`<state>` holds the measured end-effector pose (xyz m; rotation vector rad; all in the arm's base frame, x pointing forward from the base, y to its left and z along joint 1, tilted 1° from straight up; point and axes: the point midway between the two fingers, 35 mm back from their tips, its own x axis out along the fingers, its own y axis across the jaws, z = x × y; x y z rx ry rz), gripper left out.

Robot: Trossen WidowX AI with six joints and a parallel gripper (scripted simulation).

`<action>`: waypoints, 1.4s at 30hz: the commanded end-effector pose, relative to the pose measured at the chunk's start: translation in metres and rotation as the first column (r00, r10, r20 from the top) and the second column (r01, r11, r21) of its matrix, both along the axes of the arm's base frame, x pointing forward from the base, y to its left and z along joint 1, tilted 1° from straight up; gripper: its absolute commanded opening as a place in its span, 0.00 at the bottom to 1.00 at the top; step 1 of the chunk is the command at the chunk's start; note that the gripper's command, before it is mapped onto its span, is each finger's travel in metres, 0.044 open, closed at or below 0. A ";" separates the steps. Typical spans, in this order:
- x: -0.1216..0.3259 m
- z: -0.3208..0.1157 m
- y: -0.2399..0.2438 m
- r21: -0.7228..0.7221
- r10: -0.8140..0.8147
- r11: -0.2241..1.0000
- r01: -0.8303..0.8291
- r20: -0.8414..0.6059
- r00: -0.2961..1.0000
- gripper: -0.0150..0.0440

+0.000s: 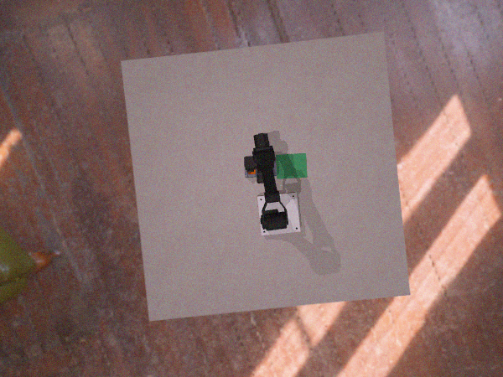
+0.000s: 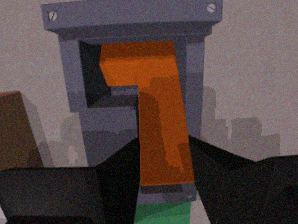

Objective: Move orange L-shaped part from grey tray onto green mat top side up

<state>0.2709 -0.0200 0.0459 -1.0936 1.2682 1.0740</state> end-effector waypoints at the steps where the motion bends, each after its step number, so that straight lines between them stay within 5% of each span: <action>1: 0.001 0.007 0.000 -0.003 0.003 1.000 -0.003 0.005 1.000 0.25; 42: -0.001 0.071 0.000 -0.005 0.005 1.000 -0.005 0.001 1.000 0.25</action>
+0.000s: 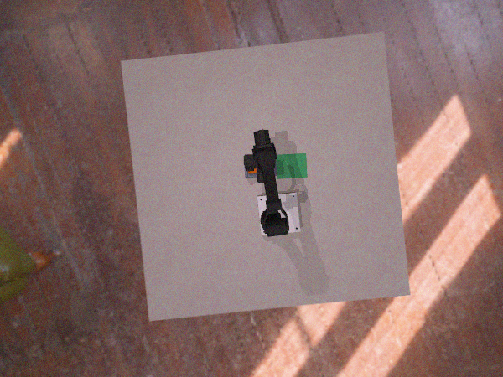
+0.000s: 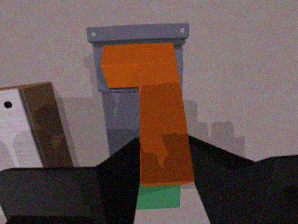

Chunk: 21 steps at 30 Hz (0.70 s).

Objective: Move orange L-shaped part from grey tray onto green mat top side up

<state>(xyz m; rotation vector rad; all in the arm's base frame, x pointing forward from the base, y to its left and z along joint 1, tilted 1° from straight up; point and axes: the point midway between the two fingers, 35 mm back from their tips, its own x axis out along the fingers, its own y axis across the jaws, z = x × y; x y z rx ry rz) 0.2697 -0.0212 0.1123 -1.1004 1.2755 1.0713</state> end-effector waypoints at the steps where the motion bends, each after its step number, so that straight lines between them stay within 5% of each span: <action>1: 0.000 0.006 0.001 0.004 0.004 1.000 -0.004 0.003 1.000 0.25; 21: -0.005 0.013 -0.021 0.002 0.004 1.000 -0.004 0.003 1.000 0.25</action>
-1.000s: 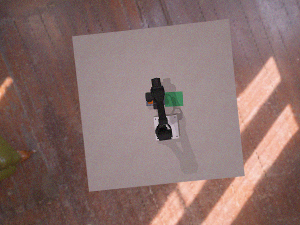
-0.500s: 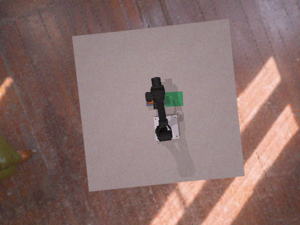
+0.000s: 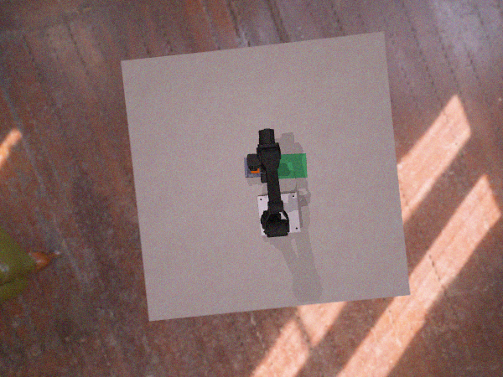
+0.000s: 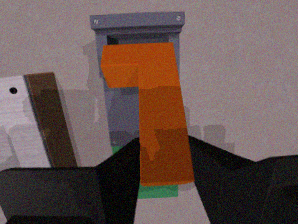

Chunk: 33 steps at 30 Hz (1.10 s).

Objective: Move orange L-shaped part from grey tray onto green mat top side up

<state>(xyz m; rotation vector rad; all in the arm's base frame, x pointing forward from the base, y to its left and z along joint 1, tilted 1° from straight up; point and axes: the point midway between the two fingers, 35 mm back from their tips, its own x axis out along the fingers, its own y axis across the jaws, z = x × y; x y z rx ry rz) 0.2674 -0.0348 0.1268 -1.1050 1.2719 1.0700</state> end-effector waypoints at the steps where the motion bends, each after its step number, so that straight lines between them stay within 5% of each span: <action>1: -0.003 -0.001 -0.012 0.003 0.002 1.000 -0.002 -0.001 1.000 0.25; 33: -0.038 -0.001 -0.144 -0.011 0.001 1.000 -0.001 -0.005 1.000 0.25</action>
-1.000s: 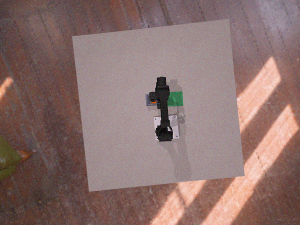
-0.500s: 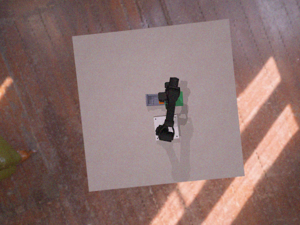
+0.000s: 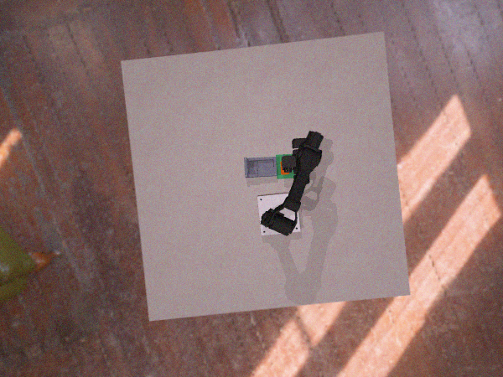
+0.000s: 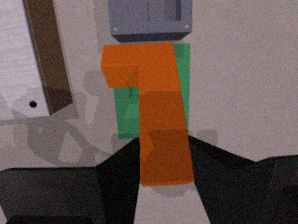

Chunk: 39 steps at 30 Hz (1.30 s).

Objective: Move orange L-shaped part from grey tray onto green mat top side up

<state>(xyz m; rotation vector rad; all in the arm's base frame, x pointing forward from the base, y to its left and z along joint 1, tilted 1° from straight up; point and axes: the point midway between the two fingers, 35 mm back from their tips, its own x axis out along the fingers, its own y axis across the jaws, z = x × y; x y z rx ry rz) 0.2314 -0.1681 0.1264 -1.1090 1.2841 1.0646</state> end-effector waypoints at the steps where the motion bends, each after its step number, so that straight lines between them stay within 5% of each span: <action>1: -0.003 0.000 -0.013 0.000 0.005 1.000 -0.005 -0.001 1.000 0.25; 39: -0.002 -0.052 -0.015 -0.001 0.005 1.000 -0.005 -0.001 1.000 0.25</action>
